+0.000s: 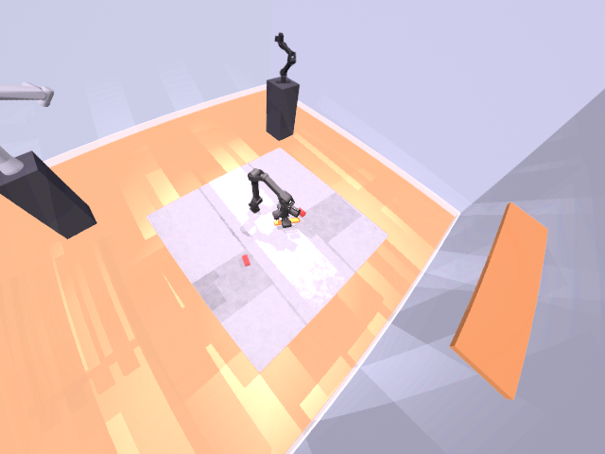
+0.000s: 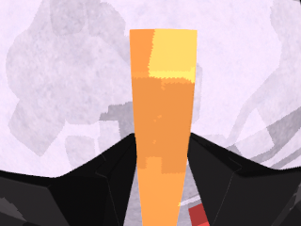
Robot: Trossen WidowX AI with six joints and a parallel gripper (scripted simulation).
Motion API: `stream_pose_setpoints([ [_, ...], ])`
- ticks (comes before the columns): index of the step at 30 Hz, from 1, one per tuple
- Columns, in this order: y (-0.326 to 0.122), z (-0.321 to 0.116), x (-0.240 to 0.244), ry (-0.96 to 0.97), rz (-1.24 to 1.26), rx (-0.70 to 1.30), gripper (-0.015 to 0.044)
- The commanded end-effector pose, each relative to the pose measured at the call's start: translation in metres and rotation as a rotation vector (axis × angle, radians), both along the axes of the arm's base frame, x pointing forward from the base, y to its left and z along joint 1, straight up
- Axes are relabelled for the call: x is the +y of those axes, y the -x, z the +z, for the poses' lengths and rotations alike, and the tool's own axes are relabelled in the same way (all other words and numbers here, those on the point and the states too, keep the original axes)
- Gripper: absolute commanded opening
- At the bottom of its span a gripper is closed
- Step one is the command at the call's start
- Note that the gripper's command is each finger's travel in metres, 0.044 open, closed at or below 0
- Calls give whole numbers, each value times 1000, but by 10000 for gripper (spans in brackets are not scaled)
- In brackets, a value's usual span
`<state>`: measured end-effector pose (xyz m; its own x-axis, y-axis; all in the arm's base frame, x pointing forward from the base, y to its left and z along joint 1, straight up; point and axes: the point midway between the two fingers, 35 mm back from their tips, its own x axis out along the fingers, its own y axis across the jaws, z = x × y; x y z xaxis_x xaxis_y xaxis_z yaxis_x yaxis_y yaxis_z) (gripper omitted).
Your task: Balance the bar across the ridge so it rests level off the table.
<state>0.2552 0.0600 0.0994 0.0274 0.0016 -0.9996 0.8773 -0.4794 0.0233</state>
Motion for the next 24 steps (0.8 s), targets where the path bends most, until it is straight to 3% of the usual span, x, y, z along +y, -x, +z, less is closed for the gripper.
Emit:
stream_pose_setpoints([
  [1, 0, -1, 1, -5, -3, -1, 0],
  [24, 0, -3, 1, -5, -3, 0, 0],
])
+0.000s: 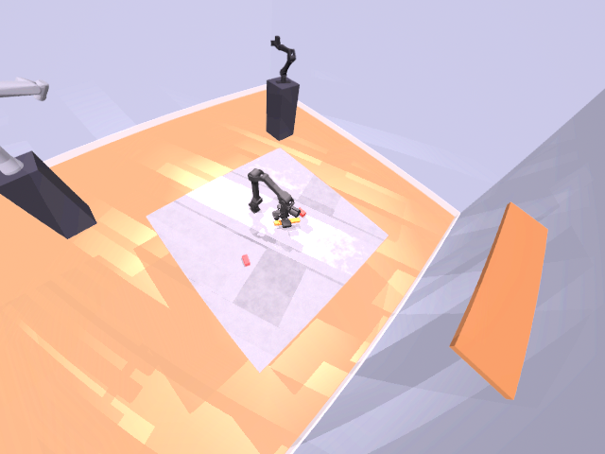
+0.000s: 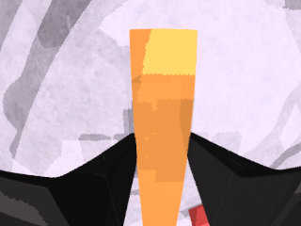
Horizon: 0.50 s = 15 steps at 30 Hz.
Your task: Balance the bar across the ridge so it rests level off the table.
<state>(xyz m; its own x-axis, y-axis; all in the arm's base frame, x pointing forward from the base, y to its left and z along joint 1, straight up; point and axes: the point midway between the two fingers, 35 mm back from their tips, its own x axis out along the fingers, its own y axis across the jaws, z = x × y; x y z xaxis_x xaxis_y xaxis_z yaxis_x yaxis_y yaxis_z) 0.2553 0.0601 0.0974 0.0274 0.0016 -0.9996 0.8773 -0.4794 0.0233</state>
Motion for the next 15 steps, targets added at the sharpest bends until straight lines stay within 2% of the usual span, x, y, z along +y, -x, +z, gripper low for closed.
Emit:
stream_pose_setpoints([
  [1, 0, -1, 1, -5, -3, -1, 0],
  [15, 0, -2, 1, -5, -3, 0, 0],
])
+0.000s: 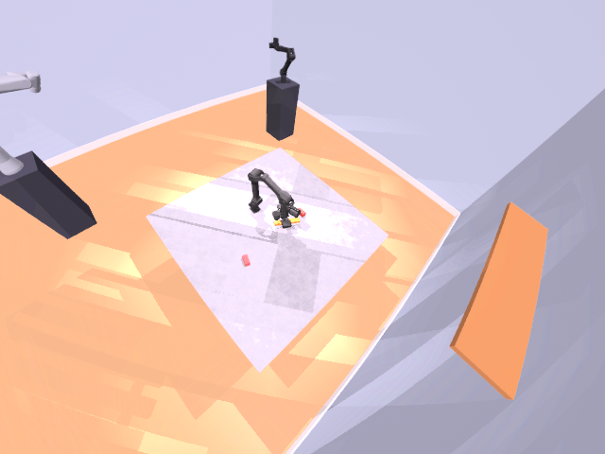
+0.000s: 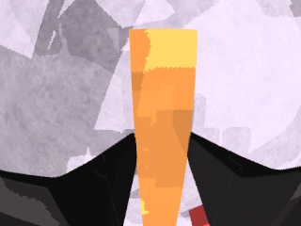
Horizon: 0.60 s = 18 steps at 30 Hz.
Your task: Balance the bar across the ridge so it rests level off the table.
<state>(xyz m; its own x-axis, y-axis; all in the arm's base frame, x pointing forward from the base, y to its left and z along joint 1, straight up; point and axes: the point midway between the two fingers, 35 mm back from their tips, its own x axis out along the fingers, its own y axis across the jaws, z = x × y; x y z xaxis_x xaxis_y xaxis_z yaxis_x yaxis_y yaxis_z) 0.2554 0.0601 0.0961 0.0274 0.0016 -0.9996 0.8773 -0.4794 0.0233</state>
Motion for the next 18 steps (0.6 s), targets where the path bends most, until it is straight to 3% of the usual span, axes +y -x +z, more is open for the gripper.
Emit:
stream_pose_setpoints([
  [1, 0, -1, 1, -5, -3, 0, 0],
  [18, 0, -2, 1, -5, -3, 0, 0],
])
